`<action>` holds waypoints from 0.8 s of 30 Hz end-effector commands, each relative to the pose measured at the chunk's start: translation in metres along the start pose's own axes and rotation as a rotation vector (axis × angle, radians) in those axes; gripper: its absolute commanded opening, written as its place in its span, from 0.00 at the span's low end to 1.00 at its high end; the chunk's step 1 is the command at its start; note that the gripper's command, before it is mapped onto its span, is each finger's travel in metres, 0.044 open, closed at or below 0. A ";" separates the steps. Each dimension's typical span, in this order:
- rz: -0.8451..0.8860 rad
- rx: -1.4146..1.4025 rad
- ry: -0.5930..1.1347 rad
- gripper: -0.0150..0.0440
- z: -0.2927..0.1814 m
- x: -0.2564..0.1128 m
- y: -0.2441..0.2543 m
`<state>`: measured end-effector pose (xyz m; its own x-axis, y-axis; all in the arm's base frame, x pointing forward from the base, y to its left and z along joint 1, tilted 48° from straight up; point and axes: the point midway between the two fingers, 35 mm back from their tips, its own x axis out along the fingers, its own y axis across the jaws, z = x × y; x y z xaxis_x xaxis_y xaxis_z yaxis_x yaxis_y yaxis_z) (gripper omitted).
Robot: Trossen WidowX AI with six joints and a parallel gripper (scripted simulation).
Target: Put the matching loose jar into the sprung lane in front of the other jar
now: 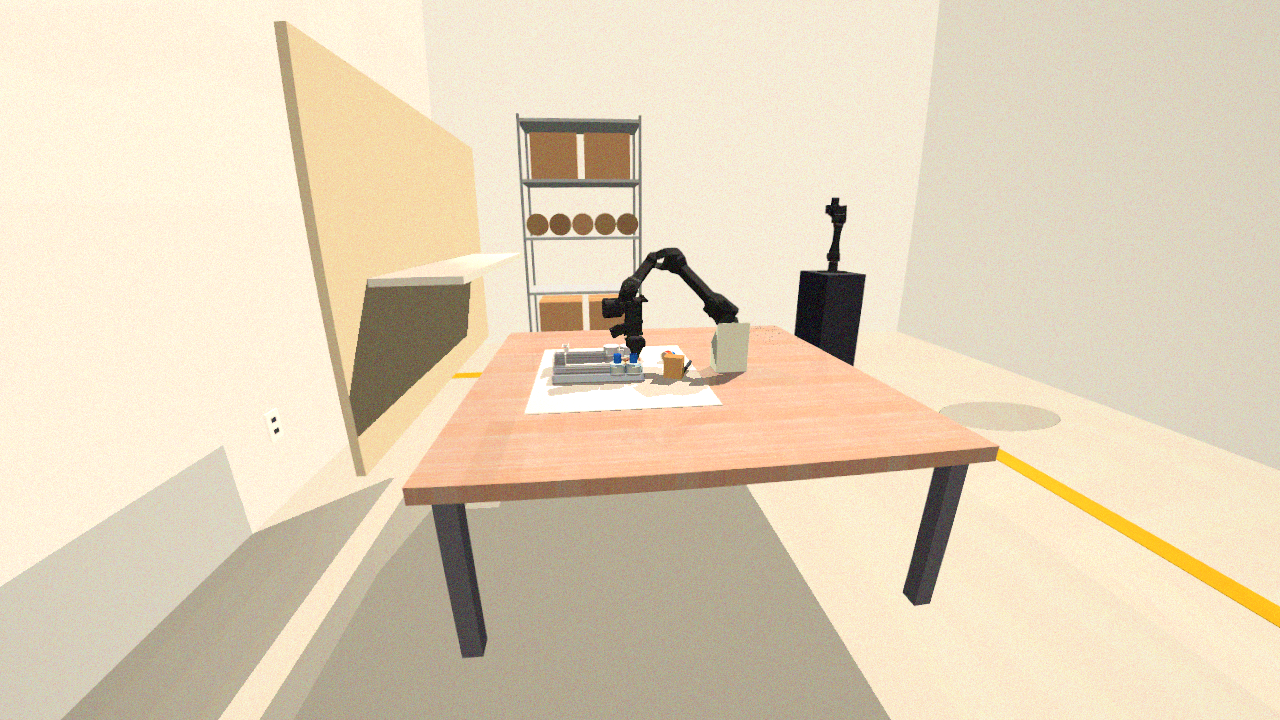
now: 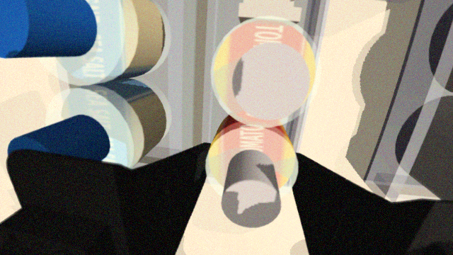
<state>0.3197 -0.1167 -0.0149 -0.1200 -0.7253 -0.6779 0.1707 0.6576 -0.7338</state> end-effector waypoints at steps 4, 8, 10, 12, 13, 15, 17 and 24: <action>-0.004 0.006 -0.003 0.25 -0.001 0.000 0.000; -0.004 0.006 -0.003 0.25 -0.001 0.000 0.000; -0.004 0.006 -0.003 0.25 -0.001 0.000 0.000; -0.004 0.006 -0.003 0.34 0.000 0.000 0.000; -0.004 0.006 -0.003 0.39 0.000 0.000 0.000; -0.004 0.006 -0.003 0.48 0.000 0.000 0.000; -0.004 0.006 -0.003 0.57 0.000 0.000 0.000; -0.004 0.006 -0.003 0.78 0.000 -0.001 0.000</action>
<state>0.3194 -0.1163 -0.0152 -0.1180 -0.7269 -0.6765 0.1736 0.6556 -0.7348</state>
